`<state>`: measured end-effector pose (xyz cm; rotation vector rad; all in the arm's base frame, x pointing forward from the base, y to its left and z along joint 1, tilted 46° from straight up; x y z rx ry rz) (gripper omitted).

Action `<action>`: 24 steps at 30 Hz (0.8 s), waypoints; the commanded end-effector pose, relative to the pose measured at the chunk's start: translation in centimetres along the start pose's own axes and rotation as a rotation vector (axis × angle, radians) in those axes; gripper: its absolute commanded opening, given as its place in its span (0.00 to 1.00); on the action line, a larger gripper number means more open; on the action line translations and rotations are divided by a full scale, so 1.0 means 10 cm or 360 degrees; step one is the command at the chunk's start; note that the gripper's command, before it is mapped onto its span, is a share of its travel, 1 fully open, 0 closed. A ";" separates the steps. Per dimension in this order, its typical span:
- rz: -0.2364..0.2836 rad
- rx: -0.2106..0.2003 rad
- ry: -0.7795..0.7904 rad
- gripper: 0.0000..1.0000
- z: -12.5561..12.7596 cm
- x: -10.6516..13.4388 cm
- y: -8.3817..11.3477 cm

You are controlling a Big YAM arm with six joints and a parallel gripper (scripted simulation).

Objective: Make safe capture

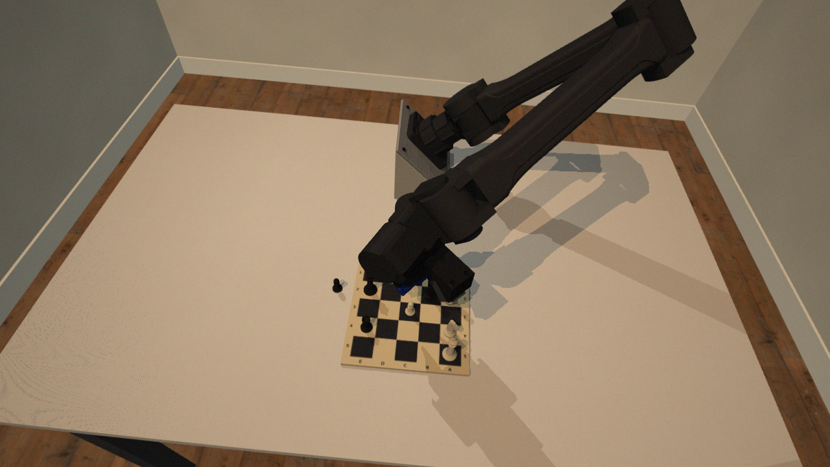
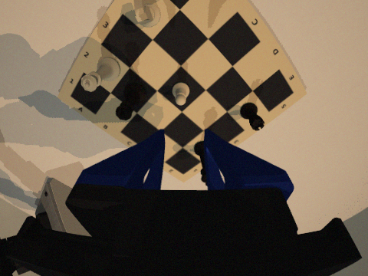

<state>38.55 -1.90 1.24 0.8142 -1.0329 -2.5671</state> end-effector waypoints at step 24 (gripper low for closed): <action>-0.0014 0.0025 0.0072 1.00 -0.03 -0.10 0.32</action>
Point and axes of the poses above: the point where the finger pads meet when closed, its own y axis back along the fingers, its own z axis across the jaws, x = y × z, the point moved 3 cm from there along y, back along the fingers, and after that the axes turned 9 degrees about -y, right-handed, at the moved point
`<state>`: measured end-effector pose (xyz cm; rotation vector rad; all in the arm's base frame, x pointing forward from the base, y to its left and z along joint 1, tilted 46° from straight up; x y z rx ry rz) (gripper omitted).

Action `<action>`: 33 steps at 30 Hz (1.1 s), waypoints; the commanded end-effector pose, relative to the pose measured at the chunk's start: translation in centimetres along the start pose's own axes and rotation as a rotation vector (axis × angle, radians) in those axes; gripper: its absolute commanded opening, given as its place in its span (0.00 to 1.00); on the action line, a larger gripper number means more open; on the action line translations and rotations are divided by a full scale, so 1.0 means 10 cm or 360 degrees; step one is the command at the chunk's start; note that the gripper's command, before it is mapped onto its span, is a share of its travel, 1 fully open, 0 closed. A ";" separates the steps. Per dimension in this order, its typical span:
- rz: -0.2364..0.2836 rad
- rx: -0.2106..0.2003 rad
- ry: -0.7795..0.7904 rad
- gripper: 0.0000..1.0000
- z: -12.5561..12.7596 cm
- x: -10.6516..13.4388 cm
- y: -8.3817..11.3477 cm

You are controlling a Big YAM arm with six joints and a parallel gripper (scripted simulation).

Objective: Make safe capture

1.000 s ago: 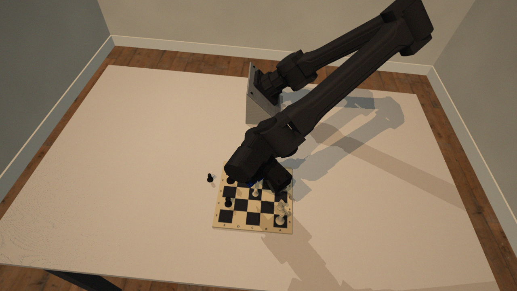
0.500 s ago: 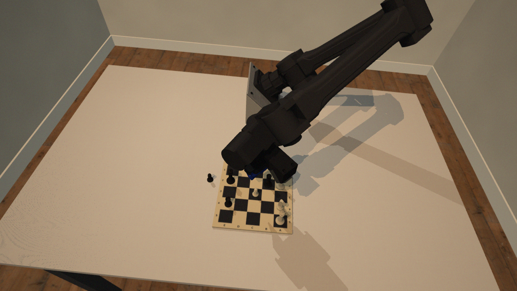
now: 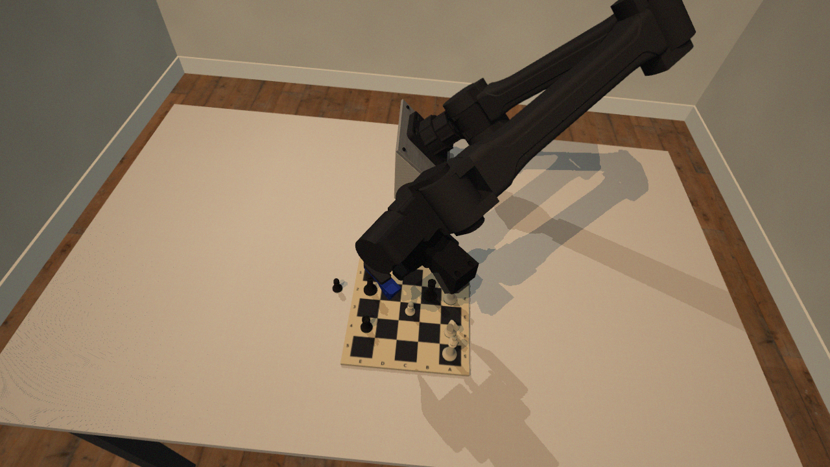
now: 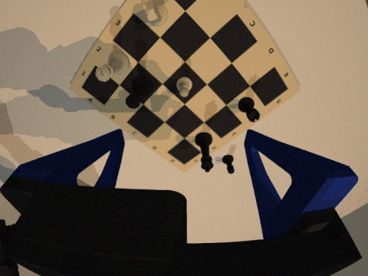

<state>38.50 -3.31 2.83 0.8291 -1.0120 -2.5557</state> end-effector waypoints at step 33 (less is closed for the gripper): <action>-0.0038 0.0086 0.0046 1.00 -0.08 -0.10 1.10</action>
Point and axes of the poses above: the point where the finger pads meet when closed, its own y axis back along the fingers, its own z axis across the jaws, x = y × z, the point moved 3 cm from there along y, back along the fingers, and after that the axes turned 9 degrees about -y, right-handed, at the moved point
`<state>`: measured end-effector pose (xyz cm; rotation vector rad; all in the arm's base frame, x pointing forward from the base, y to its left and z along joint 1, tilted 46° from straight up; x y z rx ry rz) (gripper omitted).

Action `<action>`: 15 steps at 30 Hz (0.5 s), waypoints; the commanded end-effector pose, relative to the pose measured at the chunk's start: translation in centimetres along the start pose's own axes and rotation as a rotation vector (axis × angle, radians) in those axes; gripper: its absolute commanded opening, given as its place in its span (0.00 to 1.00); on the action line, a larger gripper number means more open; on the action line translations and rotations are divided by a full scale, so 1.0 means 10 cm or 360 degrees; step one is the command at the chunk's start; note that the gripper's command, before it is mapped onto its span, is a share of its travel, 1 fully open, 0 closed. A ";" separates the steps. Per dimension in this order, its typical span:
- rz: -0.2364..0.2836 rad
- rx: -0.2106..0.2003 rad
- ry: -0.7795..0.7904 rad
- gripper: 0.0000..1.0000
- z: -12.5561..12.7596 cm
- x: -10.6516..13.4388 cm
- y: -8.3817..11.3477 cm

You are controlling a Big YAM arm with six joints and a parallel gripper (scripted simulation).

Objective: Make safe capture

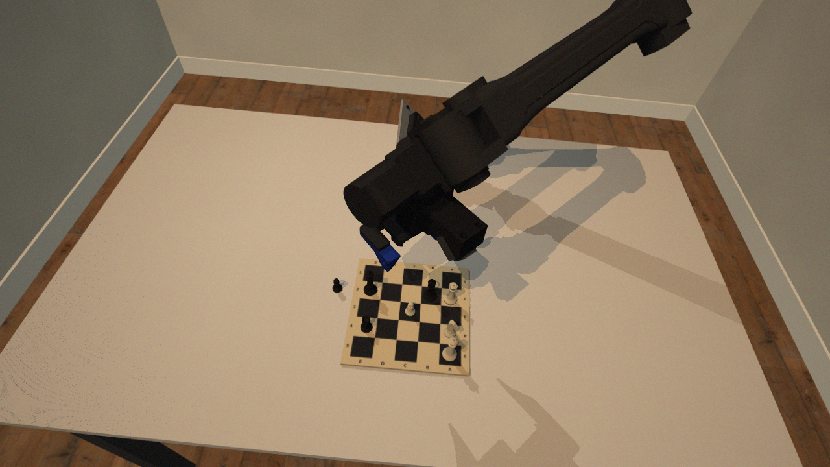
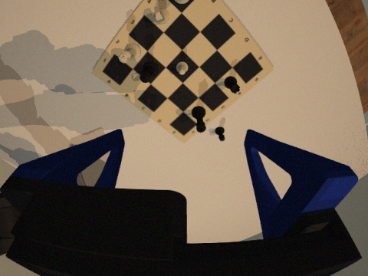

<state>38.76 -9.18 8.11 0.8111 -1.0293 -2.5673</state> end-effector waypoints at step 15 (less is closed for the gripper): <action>-0.0013 0.0023 0.0048 1.00 0.02 -0.04 0.20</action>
Point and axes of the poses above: the point where the finger pads meet when closed, its own y axis back along the fingers, its own z axis across the jaws, x = y × z, the point moved 3 cm from there along y, back along the fingers, and after that the axes turned 9 degrees about -y, right-handed, at the moved point
